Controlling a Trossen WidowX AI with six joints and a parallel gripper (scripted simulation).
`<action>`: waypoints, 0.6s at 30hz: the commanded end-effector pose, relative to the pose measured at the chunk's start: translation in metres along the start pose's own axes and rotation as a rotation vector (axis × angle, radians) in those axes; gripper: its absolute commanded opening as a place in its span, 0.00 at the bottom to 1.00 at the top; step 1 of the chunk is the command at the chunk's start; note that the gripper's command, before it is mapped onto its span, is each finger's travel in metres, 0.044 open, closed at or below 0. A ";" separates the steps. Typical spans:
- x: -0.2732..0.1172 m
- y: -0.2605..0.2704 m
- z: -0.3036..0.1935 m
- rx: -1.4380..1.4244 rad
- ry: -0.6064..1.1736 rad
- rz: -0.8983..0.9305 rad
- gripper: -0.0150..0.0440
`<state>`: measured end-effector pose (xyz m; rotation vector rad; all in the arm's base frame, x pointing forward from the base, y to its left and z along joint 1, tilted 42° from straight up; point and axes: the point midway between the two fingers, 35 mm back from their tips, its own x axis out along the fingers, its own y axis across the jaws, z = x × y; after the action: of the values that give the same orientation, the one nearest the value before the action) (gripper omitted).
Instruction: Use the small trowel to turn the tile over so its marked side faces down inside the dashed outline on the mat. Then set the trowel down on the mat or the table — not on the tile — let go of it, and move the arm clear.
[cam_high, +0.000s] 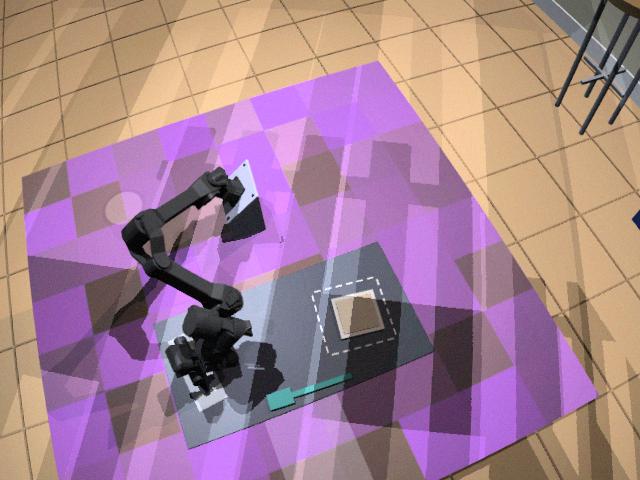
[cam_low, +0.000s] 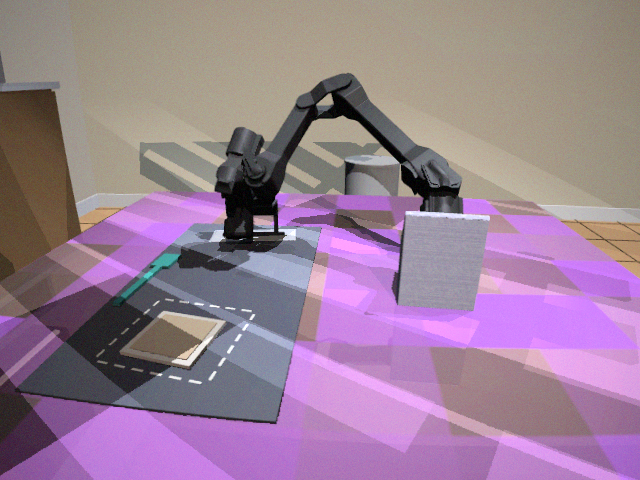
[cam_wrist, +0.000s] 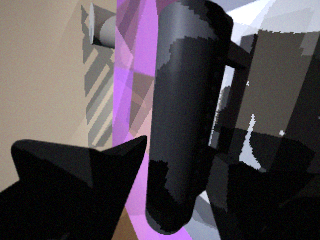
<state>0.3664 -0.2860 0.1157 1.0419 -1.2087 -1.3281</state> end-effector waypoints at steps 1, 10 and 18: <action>0.000 0.000 -0.001 0.005 0.004 0.001 0.76; -0.001 0.000 -0.001 0.005 0.004 0.001 0.76; -0.047 0.000 -0.002 -0.021 0.006 0.002 0.76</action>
<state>0.3719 -0.2569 0.1180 1.0385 -1.2104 -1.3208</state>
